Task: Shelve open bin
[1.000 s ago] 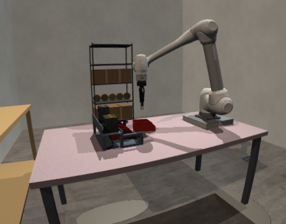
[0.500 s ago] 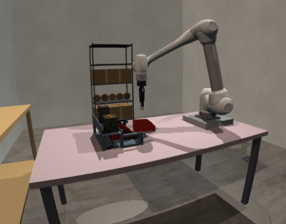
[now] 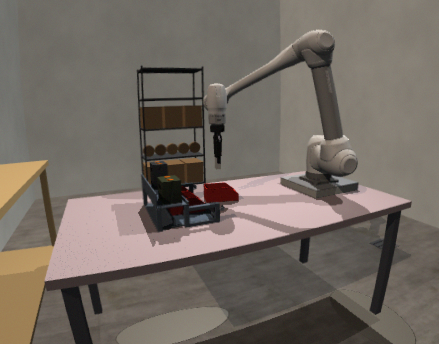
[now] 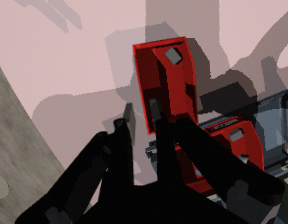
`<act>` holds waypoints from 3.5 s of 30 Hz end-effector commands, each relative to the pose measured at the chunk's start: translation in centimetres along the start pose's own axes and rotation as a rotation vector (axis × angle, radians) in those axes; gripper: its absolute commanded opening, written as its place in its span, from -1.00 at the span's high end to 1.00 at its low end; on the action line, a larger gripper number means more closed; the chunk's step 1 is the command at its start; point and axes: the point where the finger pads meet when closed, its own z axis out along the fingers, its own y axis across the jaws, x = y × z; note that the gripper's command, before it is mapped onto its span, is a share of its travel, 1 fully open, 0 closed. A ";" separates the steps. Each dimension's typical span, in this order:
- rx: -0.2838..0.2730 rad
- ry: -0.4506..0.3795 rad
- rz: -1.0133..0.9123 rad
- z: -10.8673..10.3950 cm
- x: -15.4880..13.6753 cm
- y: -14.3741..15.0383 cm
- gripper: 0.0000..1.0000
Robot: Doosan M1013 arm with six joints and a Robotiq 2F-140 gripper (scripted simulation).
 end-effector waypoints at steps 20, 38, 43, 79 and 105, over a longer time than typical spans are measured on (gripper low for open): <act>0.000 0.000 0.000 0.3 0.0 0.0 0.69; 0.000 0.000 0.000 2.7 0.0 0.0 0.69; 0.000 0.000 0.000 3.7 0.0 0.0 0.69; 0.000 0.000 0.000 6.8 0.0 0.0 0.69; 0.000 0.000 0.000 6.8 0.0 0.0 0.69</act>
